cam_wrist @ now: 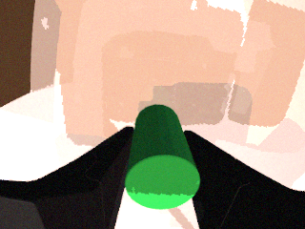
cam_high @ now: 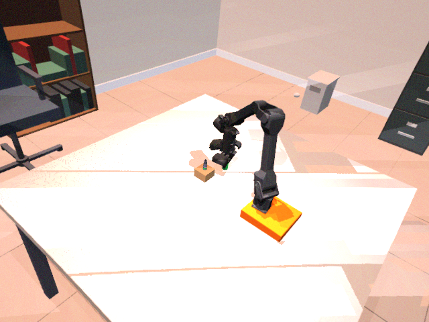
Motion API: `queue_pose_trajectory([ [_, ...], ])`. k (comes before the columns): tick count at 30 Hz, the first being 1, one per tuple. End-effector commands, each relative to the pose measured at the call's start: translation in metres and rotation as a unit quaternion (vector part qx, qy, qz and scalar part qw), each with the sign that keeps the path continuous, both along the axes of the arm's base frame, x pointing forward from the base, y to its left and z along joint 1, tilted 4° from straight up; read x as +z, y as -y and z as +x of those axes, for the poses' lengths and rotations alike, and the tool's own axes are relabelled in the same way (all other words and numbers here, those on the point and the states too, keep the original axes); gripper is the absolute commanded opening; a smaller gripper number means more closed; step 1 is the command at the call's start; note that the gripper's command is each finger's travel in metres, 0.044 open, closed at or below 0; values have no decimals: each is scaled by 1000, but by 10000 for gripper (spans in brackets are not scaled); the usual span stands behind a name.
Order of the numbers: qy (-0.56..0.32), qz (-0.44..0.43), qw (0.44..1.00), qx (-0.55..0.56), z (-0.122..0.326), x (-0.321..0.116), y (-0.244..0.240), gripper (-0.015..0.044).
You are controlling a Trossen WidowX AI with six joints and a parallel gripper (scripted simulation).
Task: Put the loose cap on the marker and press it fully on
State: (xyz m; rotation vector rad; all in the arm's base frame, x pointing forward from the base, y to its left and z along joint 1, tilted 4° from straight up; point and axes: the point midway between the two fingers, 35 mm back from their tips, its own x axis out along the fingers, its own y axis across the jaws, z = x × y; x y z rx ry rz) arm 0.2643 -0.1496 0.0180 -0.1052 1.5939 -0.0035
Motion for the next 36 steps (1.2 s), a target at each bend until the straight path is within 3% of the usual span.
queue_pose_trajectory([
  [1,0,-2,1000,2,0,-1,0,89],
  [3,0,-2,1000,2,0,-1,0,75],
  [6,6,-3,1000,-6,3,1,1,0],
  [36,1,0,1000,2,12,67,-20,0],
])
